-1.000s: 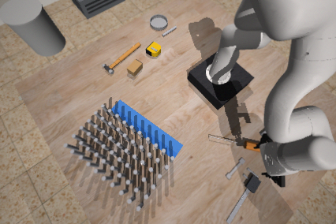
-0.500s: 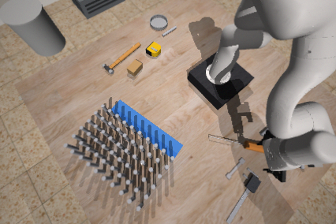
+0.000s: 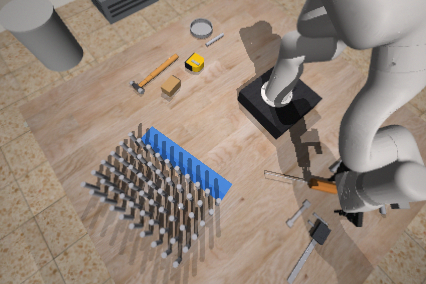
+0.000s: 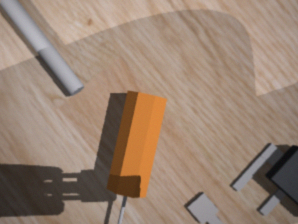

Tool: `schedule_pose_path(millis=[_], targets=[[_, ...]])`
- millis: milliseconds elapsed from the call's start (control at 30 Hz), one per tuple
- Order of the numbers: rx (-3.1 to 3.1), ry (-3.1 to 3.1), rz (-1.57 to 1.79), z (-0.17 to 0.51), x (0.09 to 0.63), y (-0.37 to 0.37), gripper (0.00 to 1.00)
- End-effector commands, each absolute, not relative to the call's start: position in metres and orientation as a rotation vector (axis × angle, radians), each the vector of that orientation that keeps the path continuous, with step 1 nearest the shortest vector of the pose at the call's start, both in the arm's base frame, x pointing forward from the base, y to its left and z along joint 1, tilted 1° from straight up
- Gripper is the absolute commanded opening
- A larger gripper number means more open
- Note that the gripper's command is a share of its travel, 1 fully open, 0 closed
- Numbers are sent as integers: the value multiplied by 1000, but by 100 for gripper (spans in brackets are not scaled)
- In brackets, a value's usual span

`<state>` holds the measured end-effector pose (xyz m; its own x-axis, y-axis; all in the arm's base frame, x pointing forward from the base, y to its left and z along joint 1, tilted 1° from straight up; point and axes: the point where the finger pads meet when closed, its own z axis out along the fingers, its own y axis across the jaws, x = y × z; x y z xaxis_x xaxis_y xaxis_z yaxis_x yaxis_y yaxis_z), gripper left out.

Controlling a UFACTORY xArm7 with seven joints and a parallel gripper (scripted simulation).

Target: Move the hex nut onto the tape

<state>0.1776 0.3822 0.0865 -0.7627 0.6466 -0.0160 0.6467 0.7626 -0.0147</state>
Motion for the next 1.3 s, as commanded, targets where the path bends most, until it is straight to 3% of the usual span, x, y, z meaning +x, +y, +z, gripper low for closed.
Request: schedule_pose_path(millis=[0,1267], targets=[[1136,2916,-18,84,166,382,100],[1280,2856,-12,74,137,375,100]])
